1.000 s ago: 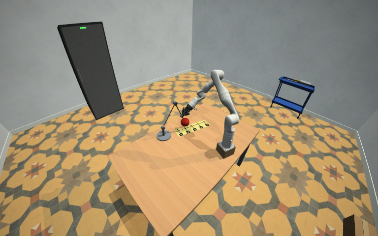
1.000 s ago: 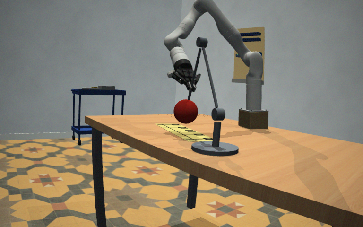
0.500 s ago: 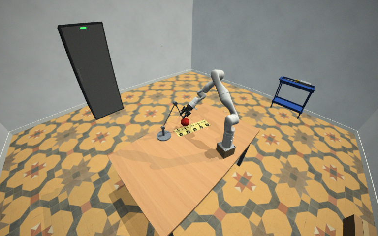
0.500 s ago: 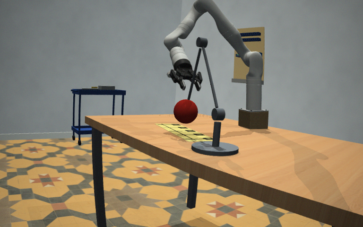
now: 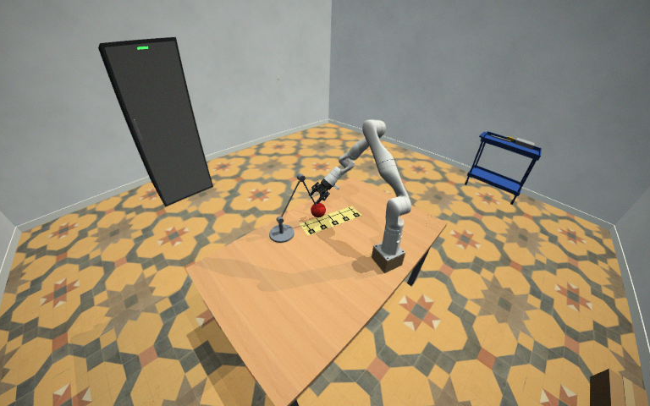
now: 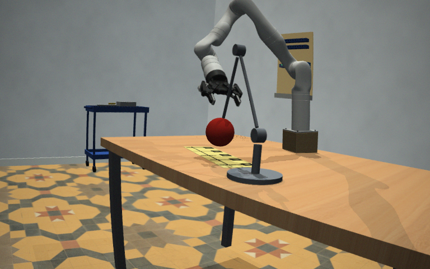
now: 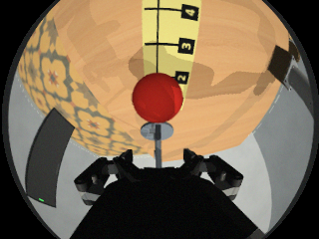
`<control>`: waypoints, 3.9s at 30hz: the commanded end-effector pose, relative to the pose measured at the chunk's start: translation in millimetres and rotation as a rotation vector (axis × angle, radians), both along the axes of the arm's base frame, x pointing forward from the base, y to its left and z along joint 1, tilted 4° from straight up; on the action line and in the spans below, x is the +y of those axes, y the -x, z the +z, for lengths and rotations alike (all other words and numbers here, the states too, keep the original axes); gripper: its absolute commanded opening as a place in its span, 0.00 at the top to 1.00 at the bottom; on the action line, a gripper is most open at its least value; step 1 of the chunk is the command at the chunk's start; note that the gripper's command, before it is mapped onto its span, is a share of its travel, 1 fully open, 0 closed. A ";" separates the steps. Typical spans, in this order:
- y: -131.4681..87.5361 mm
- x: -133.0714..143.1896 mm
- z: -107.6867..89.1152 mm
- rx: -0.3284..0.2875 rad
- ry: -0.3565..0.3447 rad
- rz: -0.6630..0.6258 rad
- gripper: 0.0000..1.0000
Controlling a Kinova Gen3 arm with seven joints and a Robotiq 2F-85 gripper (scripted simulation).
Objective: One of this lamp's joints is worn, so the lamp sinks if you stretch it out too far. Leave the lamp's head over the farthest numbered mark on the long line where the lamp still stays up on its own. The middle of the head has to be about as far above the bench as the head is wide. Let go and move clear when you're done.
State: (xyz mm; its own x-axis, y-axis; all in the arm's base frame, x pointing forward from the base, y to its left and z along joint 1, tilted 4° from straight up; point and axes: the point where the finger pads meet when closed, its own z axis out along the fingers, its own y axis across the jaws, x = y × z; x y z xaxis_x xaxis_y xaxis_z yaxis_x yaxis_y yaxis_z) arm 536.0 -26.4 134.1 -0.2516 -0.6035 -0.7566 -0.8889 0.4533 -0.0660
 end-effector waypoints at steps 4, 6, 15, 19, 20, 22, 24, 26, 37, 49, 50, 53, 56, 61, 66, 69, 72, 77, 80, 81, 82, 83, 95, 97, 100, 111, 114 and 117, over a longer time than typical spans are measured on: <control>-0.4 0.3 0.9 -0.002 0.000 0.001 0.00; -0.4 0.1 0.9 -0.002 0.001 0.000 0.00; -0.4 0.0 0.9 -0.002 0.001 0.000 0.00; -0.4 0.0 0.9 -0.002 0.001 0.000 0.00; -0.4 0.0 0.9 -0.002 0.001 0.000 0.00; -0.4 0.0 0.9 -0.002 0.001 0.000 0.00; -0.4 0.0 0.9 -0.002 0.001 0.000 0.00; -0.4 0.0 0.9 -0.002 0.001 0.000 0.00; -0.4 0.0 0.9 -0.002 0.001 0.000 0.00; -0.4 0.0 0.9 -0.002 0.001 0.000 0.00; -0.4 0.0 0.9 -0.002 0.001 0.000 0.00; -0.4 0.0 0.9 -0.002 0.001 0.000 0.00; -0.4 0.0 0.9 -0.002 0.001 0.000 0.00; 1.3 -2.9 3.8 -0.002 0.001 0.000 0.00; 9.6 -17.0 17.9 -0.002 0.001 0.000 0.00; 14.5 -25.5 26.4 -0.002 0.001 0.000 0.00; 19.5 -34.0 34.9 -0.002 0.001 0.000 0.00; 24.5 -42.5 43.4 -0.002 0.001 0.000 0.00; 29.1 -49.3 50.6 -0.001 -0.001 0.002 0.00; 30.7 -51.6 53.0 -0.001 -0.001 0.003 0.00; 32.2 -53.8 55.4 -0.001 -0.001 0.003 0.00; 33.7 -56.1 57.8 -0.001 -0.002 0.004 0.00; 47.5 -76.1 79.1 0.000 -0.006 0.010 0.00; 47.2 -75.0 78.5 0.000 -0.006 0.011 0.00; 46.8 -73.5 77.6 -0.001 -0.007 0.013 0.00; 45.5 -68.8 74.8 -0.001 -0.010 0.018 0.00; 45.6 -69.3 75.2 -0.002 -0.010 0.018 0.00; 45.6 -69.7 75.7 -0.002 -0.010 0.018 0.00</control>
State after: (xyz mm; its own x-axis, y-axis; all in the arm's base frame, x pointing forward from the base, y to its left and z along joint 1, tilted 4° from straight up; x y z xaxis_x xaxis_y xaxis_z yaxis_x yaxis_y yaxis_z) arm 490.0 -97.3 210.1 -0.2400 -0.6001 -0.7631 -0.8962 0.4390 -0.0633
